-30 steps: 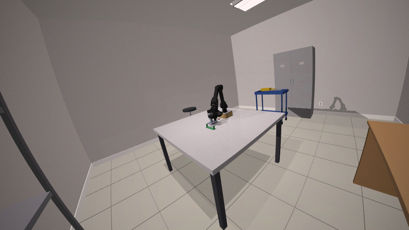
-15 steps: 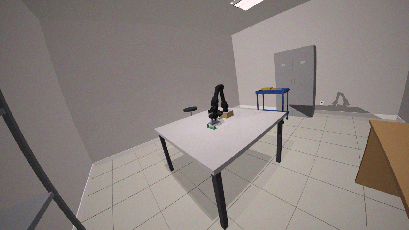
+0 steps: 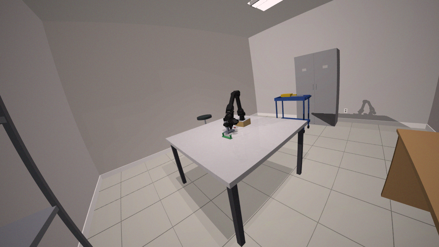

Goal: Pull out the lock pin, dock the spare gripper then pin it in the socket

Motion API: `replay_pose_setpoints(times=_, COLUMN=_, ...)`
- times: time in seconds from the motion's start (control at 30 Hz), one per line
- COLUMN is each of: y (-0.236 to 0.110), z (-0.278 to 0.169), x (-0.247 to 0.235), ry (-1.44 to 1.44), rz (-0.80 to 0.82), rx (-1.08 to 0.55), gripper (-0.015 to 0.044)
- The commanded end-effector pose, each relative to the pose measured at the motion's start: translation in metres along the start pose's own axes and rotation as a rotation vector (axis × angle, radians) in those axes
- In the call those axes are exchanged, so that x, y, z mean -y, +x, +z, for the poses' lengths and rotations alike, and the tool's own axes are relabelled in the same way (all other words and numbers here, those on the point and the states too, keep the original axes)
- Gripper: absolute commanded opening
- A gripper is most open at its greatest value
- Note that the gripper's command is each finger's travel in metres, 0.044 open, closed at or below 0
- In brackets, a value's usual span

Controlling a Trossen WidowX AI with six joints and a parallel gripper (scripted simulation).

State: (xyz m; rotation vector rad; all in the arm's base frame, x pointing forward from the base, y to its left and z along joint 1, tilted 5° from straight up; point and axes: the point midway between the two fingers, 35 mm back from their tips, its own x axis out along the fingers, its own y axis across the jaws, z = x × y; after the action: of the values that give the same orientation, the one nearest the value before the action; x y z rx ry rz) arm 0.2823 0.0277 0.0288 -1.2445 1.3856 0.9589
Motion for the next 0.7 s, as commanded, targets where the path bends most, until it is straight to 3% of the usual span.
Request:
replay_pose_setpoints(times=0.0, y=0.0004, z=-0.0035, x=-0.001, ry=-0.002, rz=-0.001, rx=0.005, gripper=0.0)
replay_pose_setpoints(times=0.53, y=0.0026, z=-0.0115, x=-0.0009, ry=-0.002, rz=0.002, rx=0.005, gripper=0.0)
replay_pose_setpoints(times=0.67, y=0.0028, z=-0.0106, x=-0.0001, ry=0.0, rz=0.004, rx=0.0, gripper=0.0105)
